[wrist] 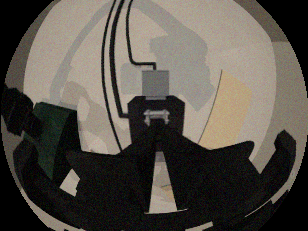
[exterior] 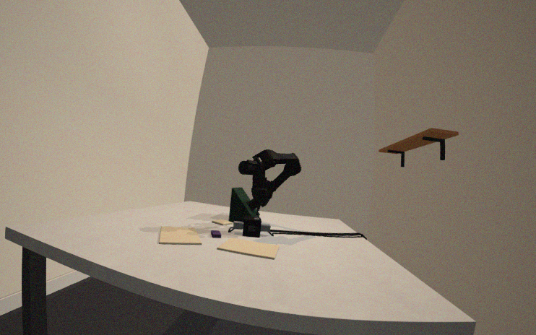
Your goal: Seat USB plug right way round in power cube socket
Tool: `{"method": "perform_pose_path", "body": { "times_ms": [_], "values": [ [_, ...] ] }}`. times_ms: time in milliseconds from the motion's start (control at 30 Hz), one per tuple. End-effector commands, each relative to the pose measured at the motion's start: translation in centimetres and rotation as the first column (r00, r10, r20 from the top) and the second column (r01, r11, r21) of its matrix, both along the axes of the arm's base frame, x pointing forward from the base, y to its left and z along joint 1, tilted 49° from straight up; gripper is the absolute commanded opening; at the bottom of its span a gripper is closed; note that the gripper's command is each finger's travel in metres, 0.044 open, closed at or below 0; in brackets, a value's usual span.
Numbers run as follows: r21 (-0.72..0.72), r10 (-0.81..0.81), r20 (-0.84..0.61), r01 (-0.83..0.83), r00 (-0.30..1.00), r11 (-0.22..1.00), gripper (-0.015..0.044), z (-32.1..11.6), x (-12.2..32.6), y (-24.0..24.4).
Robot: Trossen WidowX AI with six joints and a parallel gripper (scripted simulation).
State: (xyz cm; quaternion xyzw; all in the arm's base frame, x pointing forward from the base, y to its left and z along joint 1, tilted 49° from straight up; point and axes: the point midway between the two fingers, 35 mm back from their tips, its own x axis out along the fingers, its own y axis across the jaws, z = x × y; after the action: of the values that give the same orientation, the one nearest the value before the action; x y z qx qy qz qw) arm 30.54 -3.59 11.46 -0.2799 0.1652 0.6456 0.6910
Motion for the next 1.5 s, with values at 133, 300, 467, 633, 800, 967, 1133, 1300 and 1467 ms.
{"method": "perform_pose_path", "body": {
  "times_ms": [133,300,467,633,800,967,1133,1300,1467],
  "values": [
    [0.002,-0.003,0.000,0.003,1.000,1.000,0.0000,-0.04,0.05,0.10],
    [0.002,-0.003,0.000,0.003,1.000,1.000,0.0000,-0.08,0.06,0.15],
    [0.002,-0.003,0.000,0.003,1.000,1.000,0.0000,-0.12,0.07,0.19],
    [0.002,-0.003,0.000,0.003,1.000,1.000,0.0000,-0.16,0.08,0.24],
    [0.002,-0.003,0.000,0.003,1.000,1.000,0.0000,-0.20,0.08,0.28],
    [0.002,-0.003,0.000,0.003,1.000,1.000,0.0000,-0.23,0.09,0.33],
    [0.002,-0.003,0.000,0.003,1.000,1.000,0.0000,-0.27,0.10,0.37],
    [0.002,-0.003,0.000,0.003,1.000,1.000,0.0000,-0.31,0.11,0.42],
    [0.002,-0.003,0.000,0.003,1.000,1.000,0.0000,-0.35,0.11,0.46]
  ]
}}
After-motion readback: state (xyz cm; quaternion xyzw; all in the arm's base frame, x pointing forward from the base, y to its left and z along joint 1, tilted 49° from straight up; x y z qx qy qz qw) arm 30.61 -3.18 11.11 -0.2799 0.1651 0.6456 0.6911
